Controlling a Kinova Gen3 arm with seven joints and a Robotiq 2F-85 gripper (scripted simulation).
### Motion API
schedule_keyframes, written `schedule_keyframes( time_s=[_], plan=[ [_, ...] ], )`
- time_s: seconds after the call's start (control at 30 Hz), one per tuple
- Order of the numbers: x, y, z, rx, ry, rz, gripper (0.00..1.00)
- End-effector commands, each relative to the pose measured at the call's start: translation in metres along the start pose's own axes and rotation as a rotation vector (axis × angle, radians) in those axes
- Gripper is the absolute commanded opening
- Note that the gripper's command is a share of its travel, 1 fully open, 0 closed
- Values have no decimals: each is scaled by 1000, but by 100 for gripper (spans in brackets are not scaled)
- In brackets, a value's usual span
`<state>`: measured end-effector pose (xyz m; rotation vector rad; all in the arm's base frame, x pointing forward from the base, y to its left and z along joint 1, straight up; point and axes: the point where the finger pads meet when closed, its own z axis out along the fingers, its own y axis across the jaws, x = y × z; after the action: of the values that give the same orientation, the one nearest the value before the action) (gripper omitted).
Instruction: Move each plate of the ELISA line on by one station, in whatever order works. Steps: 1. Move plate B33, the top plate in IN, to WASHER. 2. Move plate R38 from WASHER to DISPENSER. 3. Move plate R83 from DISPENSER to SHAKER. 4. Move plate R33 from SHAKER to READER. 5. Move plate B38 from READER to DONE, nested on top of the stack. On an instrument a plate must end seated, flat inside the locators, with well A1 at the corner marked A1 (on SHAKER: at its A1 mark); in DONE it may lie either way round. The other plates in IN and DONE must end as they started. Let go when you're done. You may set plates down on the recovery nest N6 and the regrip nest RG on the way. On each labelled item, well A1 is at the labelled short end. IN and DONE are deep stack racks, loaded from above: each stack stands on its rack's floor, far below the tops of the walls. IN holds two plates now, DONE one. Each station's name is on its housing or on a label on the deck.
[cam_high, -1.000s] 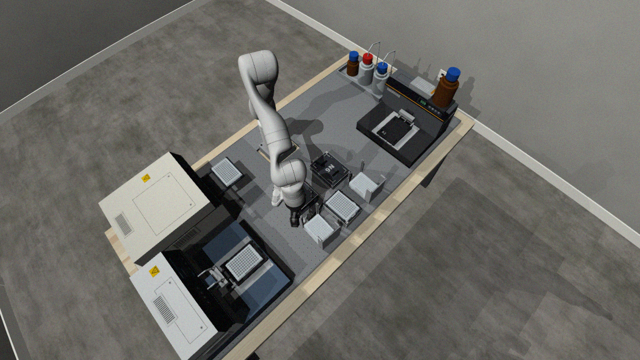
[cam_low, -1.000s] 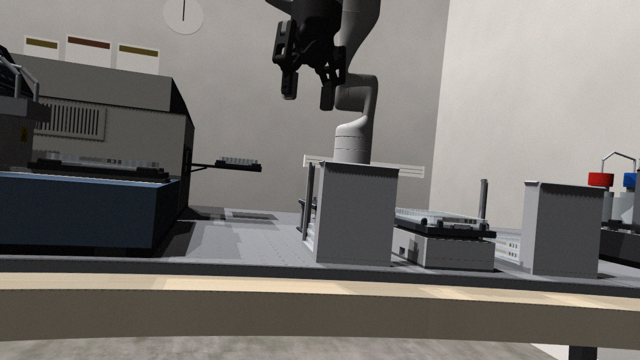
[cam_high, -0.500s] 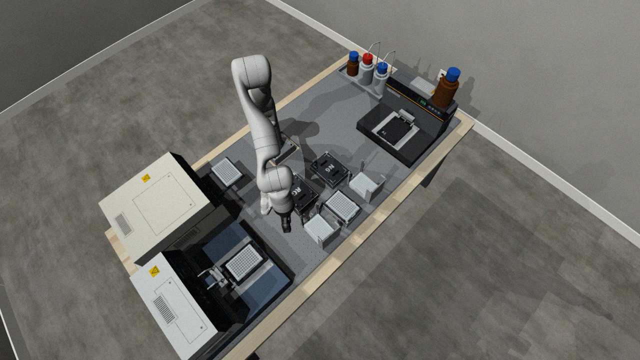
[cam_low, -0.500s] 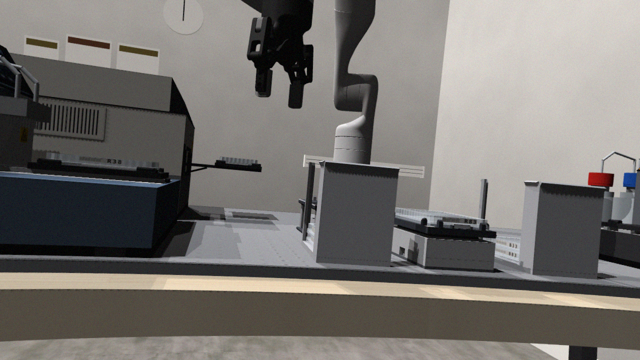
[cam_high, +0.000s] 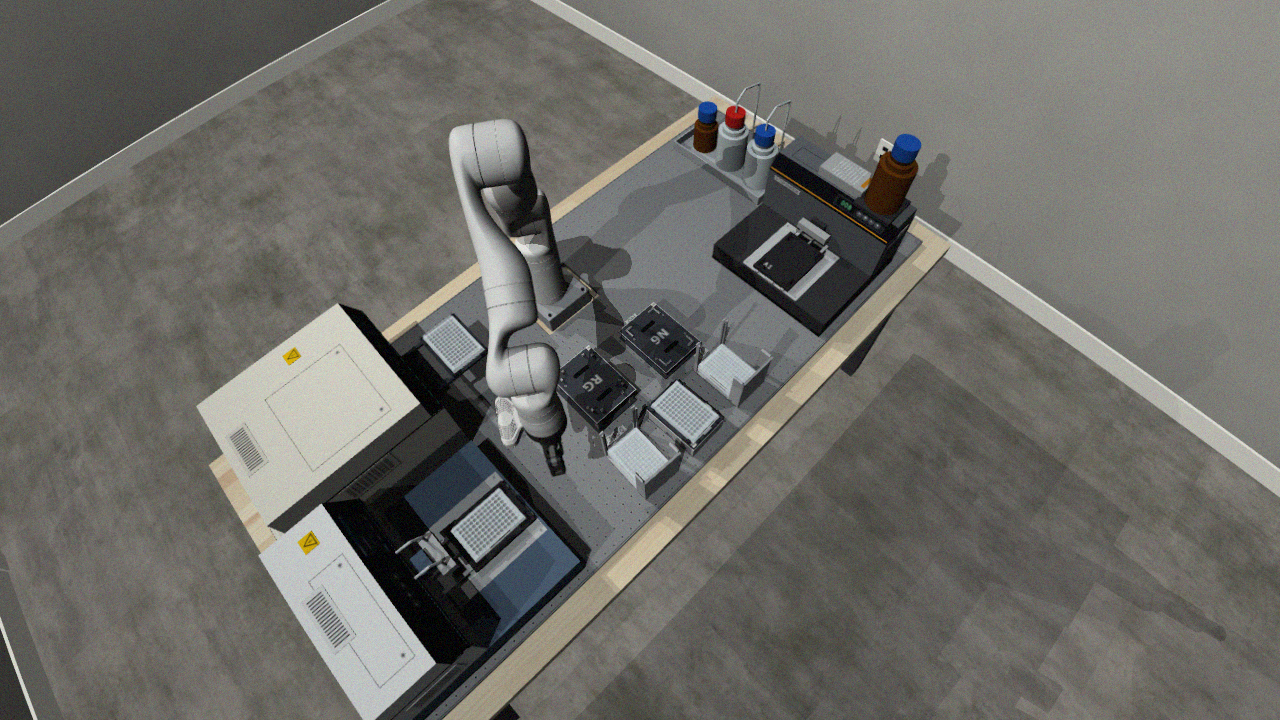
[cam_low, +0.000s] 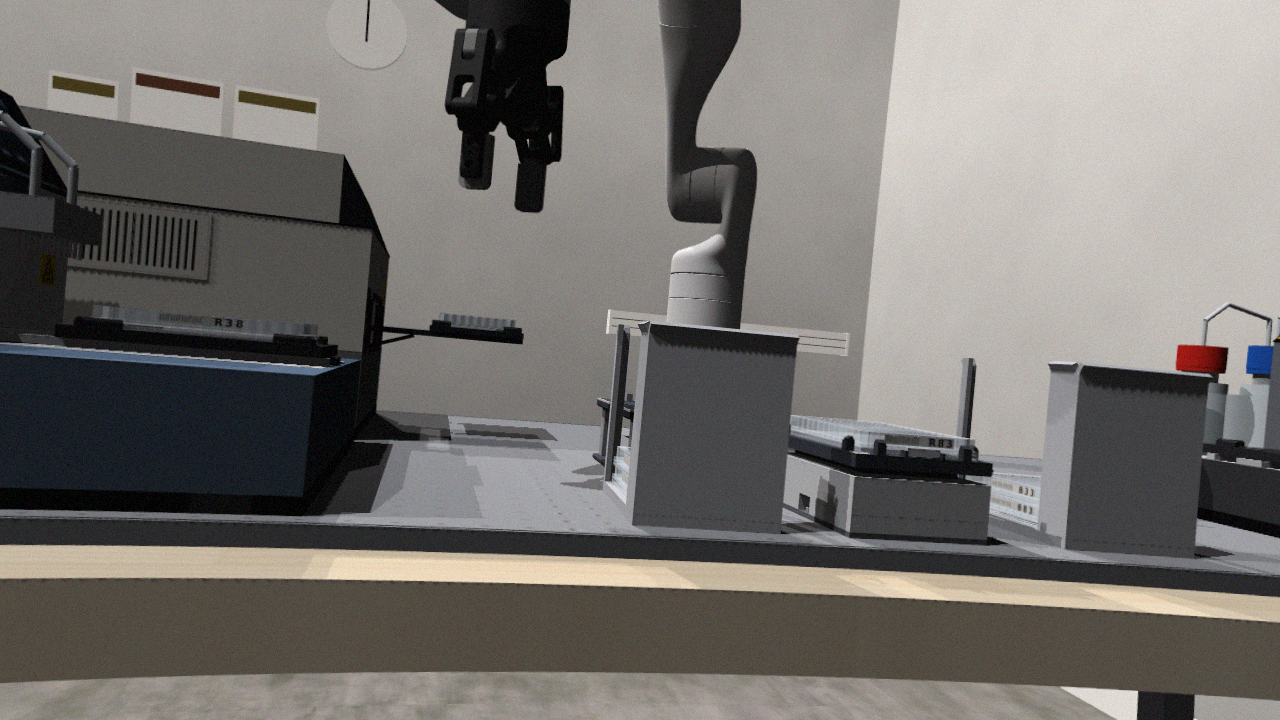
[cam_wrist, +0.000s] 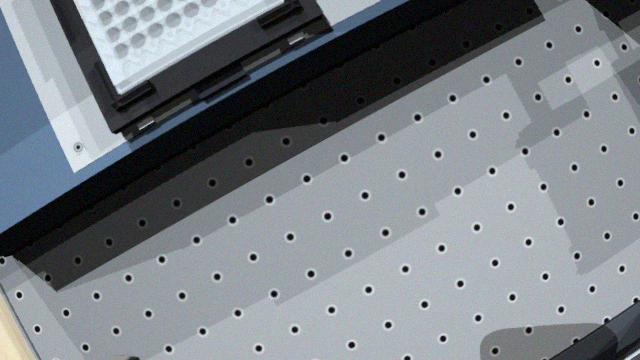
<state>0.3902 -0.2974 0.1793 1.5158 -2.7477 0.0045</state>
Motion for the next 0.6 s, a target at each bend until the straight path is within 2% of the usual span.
schedule_keyframes(
  time_s=[0.0, 0.23, 0.37, 0.57],
  plan=[
    [14, -4, -1, 1, -5, -13, 100],
    [30, -8, -1, 1, -5, -13, 100],
    [42, -14, -1, 2, -5, -173, 100],
    [60, -23, -1, 2, -4, -184, 100]
  ],
)
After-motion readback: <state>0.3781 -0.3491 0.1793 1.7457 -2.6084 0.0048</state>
